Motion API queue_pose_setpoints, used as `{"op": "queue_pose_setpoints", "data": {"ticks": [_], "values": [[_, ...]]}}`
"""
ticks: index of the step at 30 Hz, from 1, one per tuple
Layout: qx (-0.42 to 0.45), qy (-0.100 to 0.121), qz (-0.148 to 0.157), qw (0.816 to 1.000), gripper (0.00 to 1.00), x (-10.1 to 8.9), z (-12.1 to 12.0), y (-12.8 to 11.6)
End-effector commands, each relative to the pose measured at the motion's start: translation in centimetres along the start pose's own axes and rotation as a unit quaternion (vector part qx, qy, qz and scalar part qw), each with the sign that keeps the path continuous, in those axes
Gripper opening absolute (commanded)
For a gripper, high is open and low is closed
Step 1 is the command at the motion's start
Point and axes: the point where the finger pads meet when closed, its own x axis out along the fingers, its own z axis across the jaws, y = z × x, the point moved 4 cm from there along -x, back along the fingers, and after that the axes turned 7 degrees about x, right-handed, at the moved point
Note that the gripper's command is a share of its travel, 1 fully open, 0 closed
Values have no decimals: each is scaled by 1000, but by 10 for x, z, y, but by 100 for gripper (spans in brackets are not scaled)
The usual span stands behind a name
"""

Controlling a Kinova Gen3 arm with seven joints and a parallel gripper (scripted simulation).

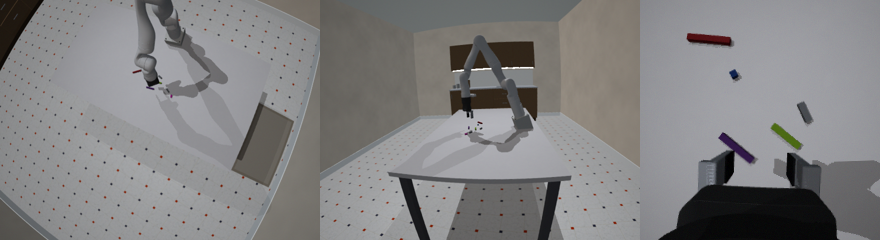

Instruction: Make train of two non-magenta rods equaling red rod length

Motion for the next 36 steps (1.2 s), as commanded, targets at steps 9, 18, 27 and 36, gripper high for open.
{"op": "queue_pose_setpoints", "data": {"ticks": [9, 18, 27, 36], "values": [[4, 0, -6, 1000, 100, -2, 1, -4], [5, -1, -7, 1000, 100, -2, 1, -4], [5, -1, -7, 1000, 100, -2, 1, -4], [5, -1, -7, 1000, 100, -2, 1, -4]]}}
